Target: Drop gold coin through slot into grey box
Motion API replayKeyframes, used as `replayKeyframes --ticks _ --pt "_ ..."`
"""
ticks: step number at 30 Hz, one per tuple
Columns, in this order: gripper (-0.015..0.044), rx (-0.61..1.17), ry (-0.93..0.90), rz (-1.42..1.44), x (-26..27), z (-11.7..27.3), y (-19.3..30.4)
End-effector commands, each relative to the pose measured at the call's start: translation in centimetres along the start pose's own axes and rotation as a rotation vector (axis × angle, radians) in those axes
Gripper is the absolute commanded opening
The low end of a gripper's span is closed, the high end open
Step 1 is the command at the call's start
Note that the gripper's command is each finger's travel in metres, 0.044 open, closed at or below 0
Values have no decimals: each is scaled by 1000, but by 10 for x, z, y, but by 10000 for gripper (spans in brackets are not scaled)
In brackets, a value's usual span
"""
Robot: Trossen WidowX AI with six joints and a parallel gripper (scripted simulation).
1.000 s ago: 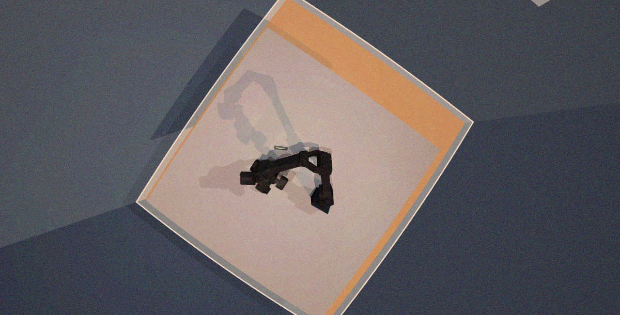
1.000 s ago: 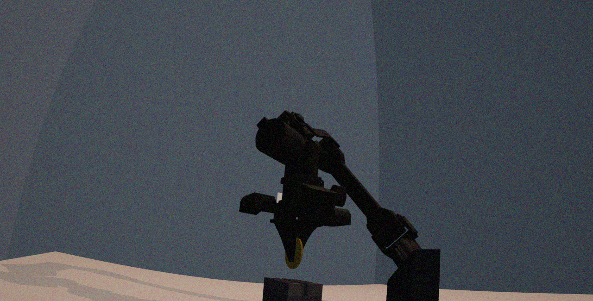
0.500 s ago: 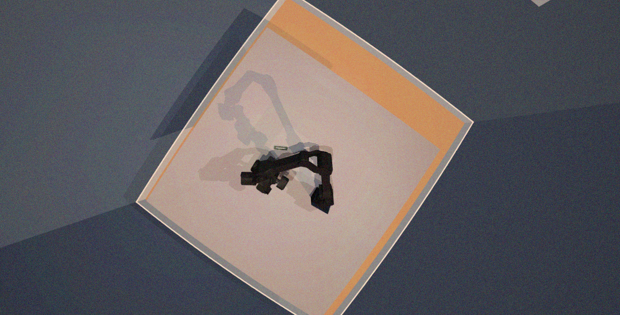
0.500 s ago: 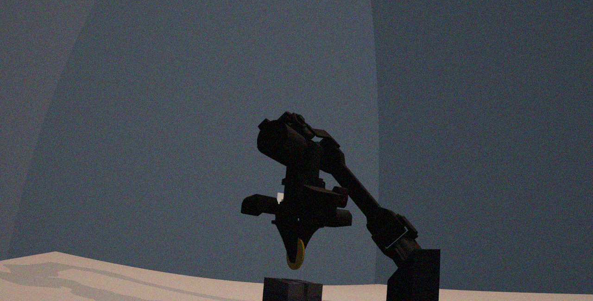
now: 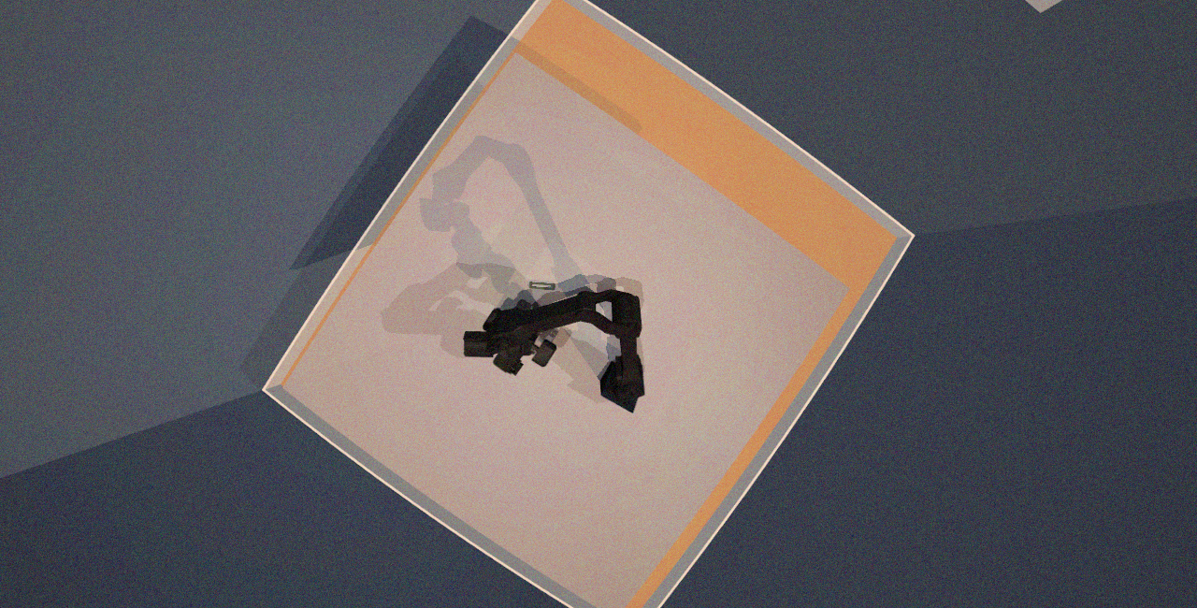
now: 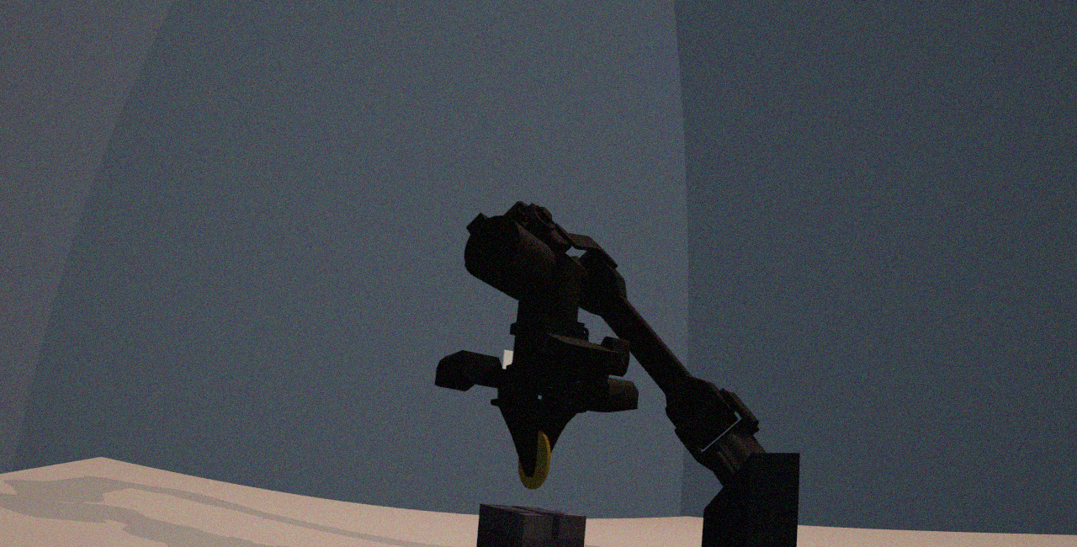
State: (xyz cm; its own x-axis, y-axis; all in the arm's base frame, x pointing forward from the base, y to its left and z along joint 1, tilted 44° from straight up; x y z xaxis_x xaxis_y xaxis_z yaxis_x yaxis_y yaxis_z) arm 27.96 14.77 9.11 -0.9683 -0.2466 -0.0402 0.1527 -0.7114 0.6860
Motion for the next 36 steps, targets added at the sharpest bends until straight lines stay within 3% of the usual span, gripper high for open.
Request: replayKeyframes --ticks 1,36 --pt "0 1 -6 14 2 -2 -1" --pt "0 3 -6 16 3 -6 0"
Point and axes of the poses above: the point midway between the two fingers, 35 mm back from their tips, its own z axis back along the fingers, its own x axis across the jaws, y = z × x, the point moved 8 cm from there along z, back along the fingers, and after that the axes turned 2 degrees about z, right-handed, at the moved point
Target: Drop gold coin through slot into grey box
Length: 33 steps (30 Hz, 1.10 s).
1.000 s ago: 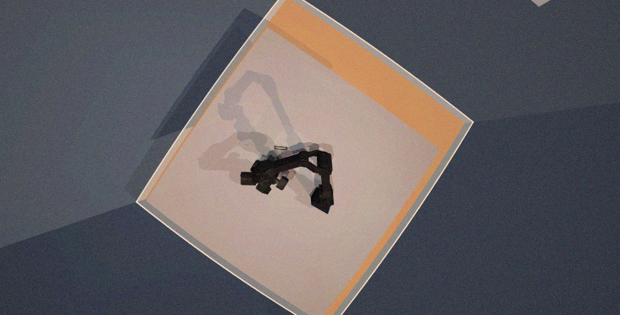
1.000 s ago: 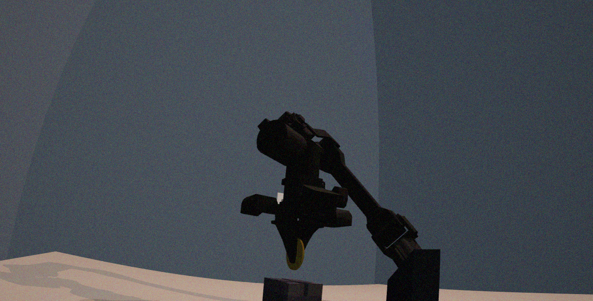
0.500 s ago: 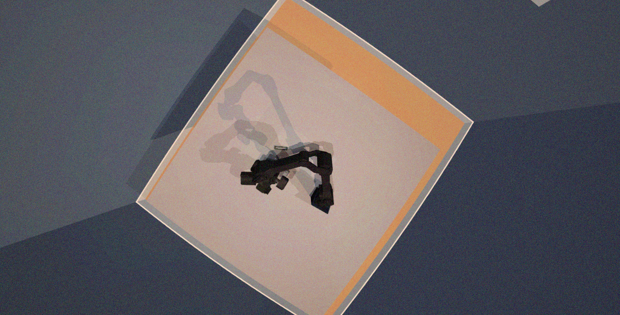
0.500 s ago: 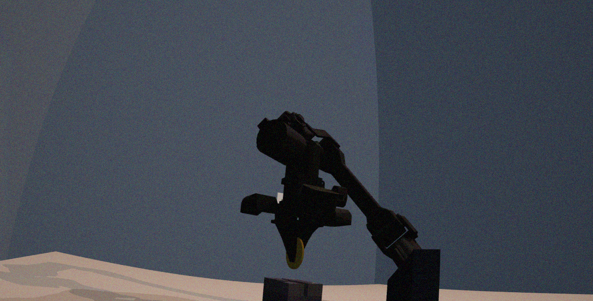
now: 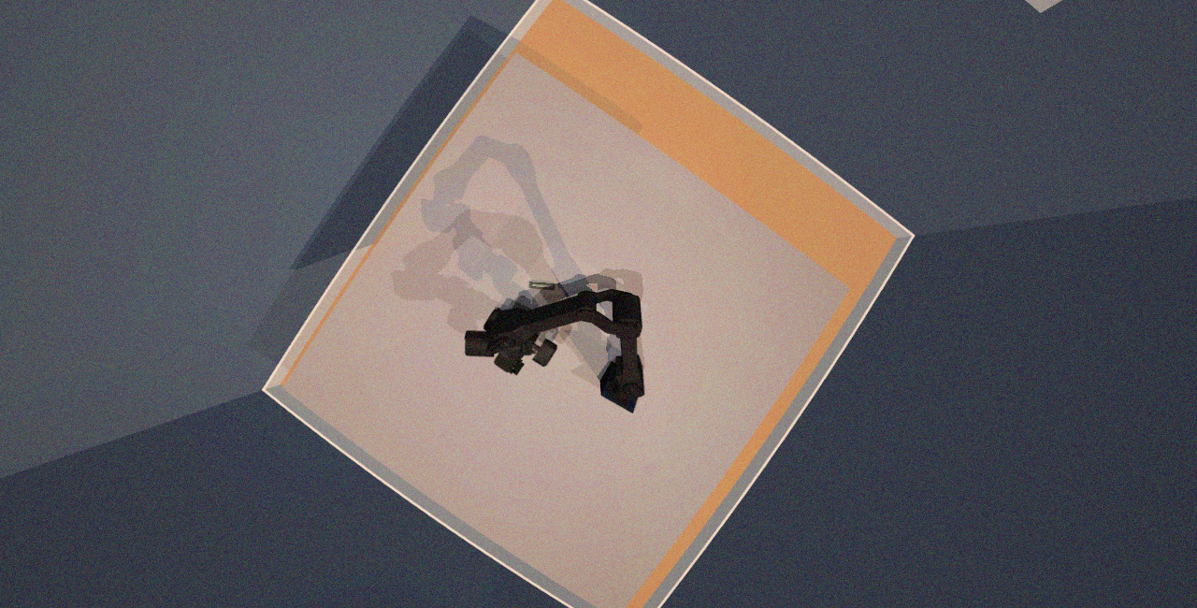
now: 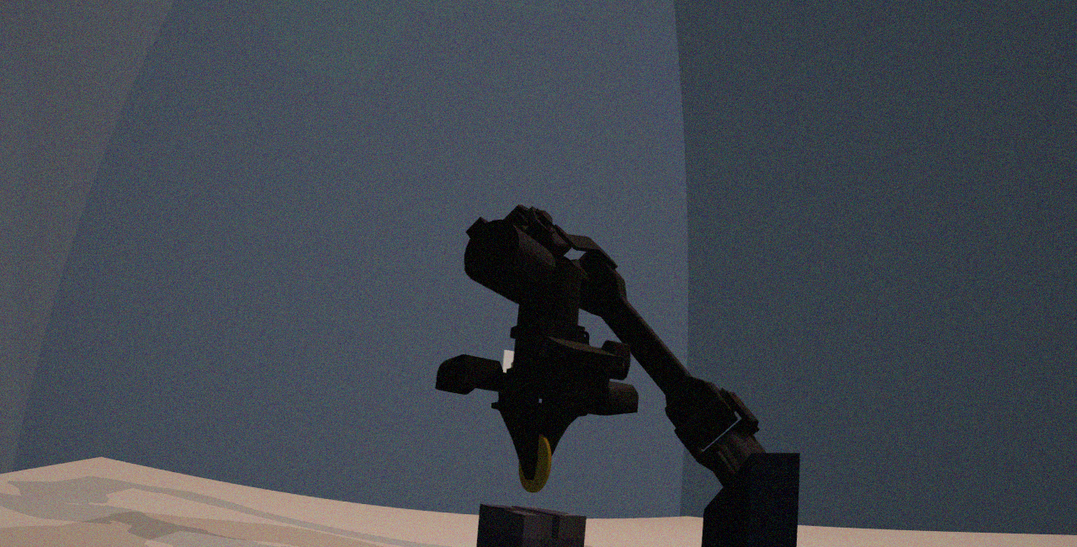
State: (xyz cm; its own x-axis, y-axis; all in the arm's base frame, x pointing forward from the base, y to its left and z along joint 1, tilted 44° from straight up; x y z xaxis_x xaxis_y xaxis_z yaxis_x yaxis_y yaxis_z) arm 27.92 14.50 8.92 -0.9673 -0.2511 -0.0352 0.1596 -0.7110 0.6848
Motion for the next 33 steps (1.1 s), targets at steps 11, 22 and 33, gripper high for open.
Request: replayKeyframes --ticks 11,22,33 --pt "0 6 -5 5 1 -7 1" --pt "0 6 -5 9 1 -11 0" --pt "0 6 -5 7 1 -15 1"
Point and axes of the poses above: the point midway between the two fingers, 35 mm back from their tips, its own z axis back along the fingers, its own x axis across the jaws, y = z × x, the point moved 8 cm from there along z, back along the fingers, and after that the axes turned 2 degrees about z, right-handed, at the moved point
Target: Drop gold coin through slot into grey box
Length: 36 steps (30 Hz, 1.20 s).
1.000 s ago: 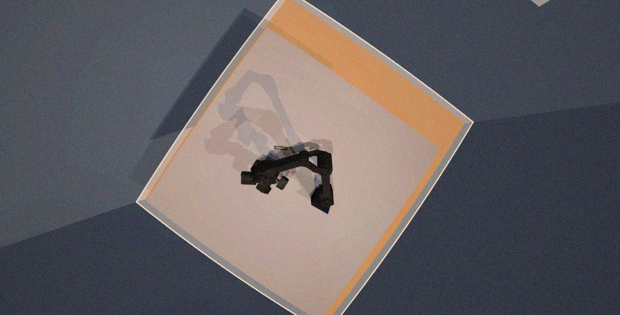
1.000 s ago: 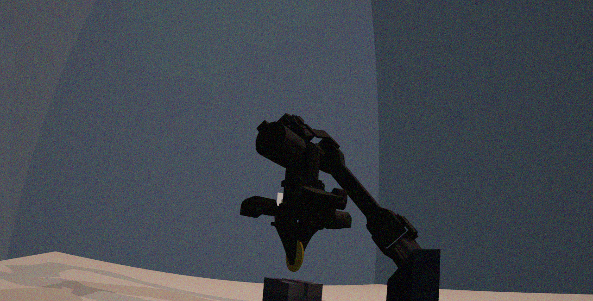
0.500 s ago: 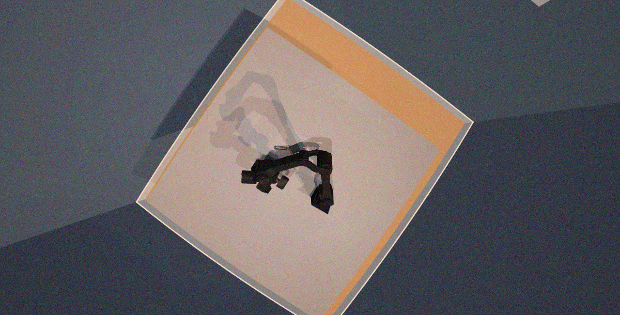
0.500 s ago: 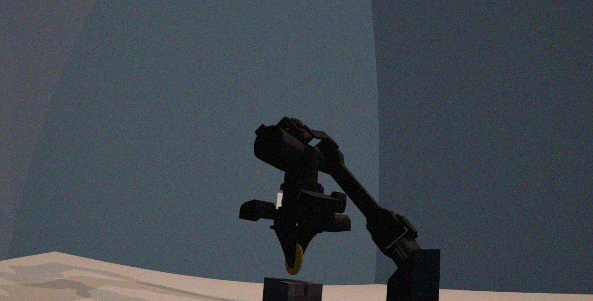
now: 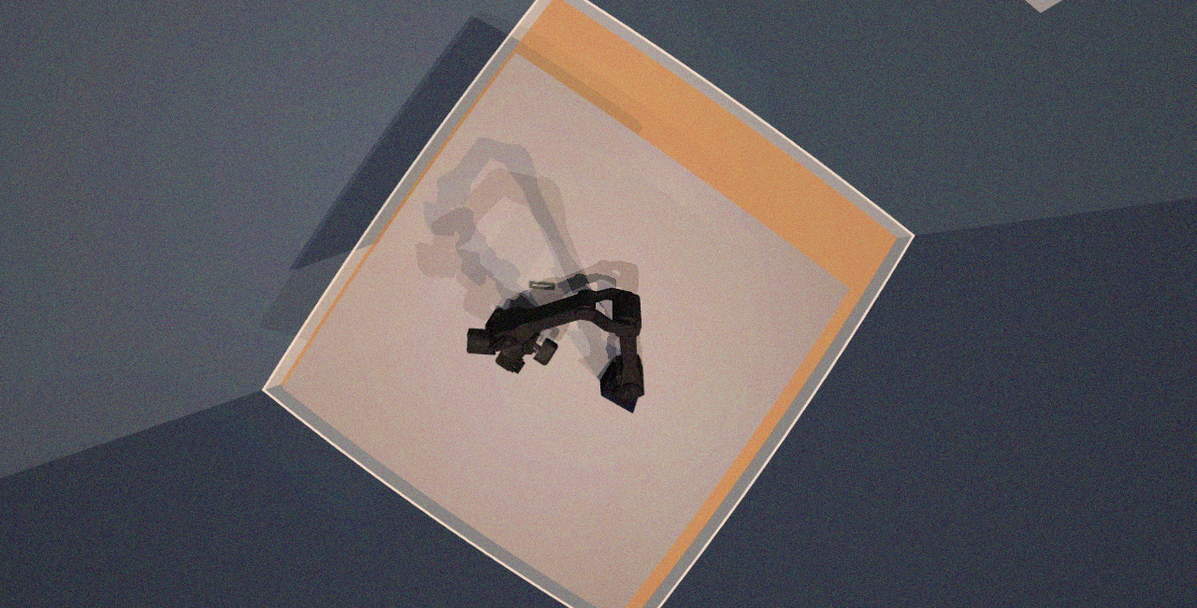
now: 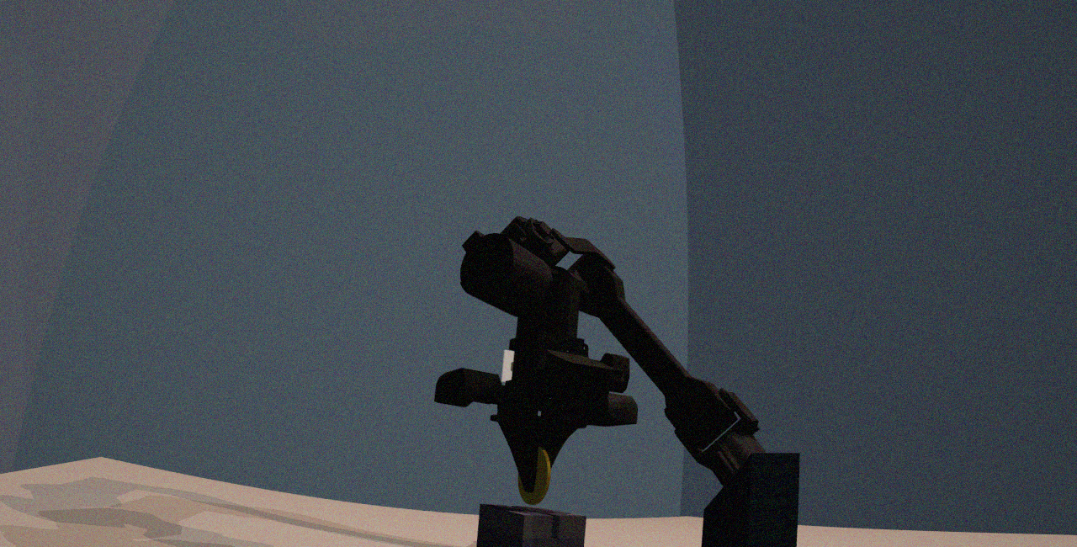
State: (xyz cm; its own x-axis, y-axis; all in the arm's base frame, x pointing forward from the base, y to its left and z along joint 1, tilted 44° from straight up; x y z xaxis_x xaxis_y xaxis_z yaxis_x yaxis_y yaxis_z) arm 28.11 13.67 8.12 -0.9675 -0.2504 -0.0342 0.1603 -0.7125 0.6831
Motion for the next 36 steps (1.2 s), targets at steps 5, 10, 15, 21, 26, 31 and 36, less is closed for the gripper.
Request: replayKeyframes --ticks 5,10,15,21,26,31,36 --pt "0 8 -4 7 1 -5 0" --pt "53 0 0 -1 0 -3 0" --pt "161 0 0 -1 0 -3 0" --pt "161 0 0 -1 0 -3 0" --pt "239 0 0 0 0 4 0" --pt "371 0 0 1 0 18 0" --pt "440 10 -4 9 3 57 0"
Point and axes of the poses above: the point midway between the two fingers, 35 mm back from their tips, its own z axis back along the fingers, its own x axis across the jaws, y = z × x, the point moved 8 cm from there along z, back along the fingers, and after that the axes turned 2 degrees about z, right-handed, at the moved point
